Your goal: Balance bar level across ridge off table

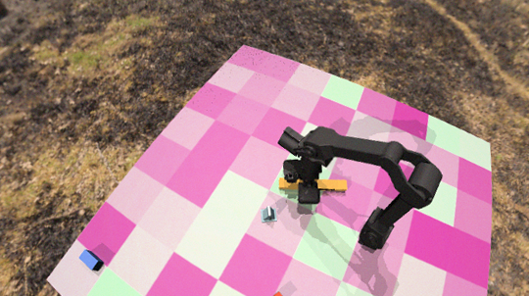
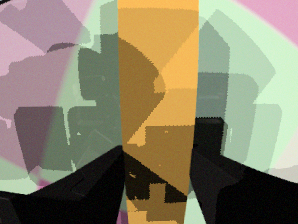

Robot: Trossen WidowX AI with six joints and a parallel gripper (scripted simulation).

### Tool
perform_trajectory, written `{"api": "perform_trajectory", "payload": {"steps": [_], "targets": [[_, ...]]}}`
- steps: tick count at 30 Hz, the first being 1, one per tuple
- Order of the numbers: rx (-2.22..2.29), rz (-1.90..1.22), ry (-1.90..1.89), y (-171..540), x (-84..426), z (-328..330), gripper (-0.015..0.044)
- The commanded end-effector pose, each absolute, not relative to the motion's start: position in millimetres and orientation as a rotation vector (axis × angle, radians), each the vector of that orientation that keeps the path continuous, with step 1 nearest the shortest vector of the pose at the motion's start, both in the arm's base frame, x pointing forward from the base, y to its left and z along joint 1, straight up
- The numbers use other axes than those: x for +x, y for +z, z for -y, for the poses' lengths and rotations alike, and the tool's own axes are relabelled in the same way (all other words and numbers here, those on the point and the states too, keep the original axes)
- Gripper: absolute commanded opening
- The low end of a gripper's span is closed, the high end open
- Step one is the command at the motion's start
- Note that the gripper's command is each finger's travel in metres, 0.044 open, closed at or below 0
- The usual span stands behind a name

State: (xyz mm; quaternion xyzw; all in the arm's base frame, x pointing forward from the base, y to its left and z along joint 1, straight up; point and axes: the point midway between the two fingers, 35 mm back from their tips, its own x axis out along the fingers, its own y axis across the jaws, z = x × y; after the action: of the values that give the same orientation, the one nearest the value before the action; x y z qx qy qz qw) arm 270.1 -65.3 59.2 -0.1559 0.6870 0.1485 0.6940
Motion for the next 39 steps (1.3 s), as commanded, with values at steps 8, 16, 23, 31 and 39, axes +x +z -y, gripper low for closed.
{"api": "perform_trajectory", "payload": {"steps": [8, 16, 23, 31, 39], "targets": [[-0.348, -1.524, 0.327, 91, 273, 66, 0.0000], [-0.346, -1.524, 0.327, 112, 273, 65, 0.0000], [-0.345, -1.523, 0.327, 130, 271, 65, 0.0000], [-0.343, -1.523, 0.327, 149, 267, 64, 0.0000], [-0.356, -1.520, 0.340, 151, 281, 51, 0.0000]]}}
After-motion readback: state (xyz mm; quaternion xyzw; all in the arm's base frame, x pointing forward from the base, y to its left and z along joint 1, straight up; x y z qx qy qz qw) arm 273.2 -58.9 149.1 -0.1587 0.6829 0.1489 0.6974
